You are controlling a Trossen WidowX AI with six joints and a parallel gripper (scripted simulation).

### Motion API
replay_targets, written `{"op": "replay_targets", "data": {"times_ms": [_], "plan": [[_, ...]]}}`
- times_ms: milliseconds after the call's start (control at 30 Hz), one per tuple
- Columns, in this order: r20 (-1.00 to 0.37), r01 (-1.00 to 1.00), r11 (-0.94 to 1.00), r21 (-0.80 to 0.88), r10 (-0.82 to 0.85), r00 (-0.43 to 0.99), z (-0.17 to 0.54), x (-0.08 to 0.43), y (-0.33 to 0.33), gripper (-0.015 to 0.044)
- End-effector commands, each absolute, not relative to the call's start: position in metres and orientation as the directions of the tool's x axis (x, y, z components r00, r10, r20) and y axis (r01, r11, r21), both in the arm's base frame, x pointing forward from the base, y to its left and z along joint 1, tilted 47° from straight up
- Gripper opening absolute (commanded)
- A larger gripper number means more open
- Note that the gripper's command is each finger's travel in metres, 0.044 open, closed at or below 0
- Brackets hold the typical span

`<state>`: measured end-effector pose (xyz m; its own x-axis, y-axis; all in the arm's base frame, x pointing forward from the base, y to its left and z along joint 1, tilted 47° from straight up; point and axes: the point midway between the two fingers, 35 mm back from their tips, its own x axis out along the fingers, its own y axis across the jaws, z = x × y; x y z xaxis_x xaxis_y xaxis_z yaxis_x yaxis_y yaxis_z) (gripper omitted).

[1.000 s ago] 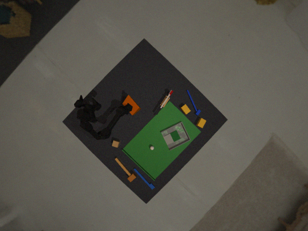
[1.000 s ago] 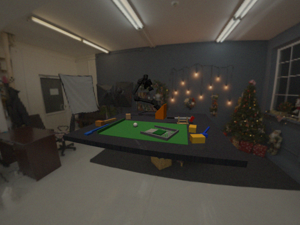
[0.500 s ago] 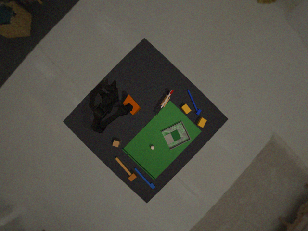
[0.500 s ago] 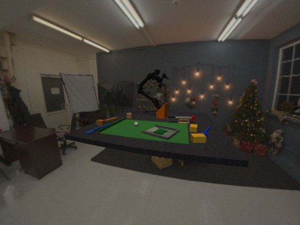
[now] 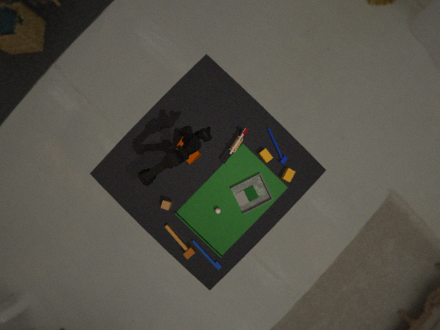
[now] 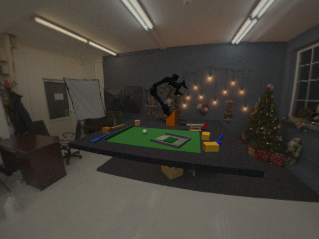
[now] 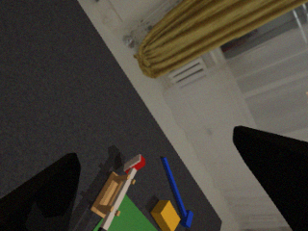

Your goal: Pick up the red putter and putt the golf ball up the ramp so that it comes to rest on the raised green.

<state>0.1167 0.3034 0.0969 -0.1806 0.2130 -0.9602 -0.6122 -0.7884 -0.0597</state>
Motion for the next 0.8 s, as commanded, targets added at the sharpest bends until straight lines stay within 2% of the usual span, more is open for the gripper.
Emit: {"op": "replay_targets", "data": {"times_ms": [0,267,533,767], "plan": [[-0.99,-0.759,-0.649,0.042,0.078,-0.122,0.048,0.166,0.278,0.044],[-0.976,-0.937,-0.313,0.152,-0.194,-0.094,-0.034,0.235,0.199,0.044],[-0.876,-0.983,0.038,0.181,-0.449,-0.178,-0.105,0.263,0.092,0.044],[-0.851,-0.979,0.092,0.179,-0.485,-0.201,-0.115,0.262,0.073,0.044]]}}
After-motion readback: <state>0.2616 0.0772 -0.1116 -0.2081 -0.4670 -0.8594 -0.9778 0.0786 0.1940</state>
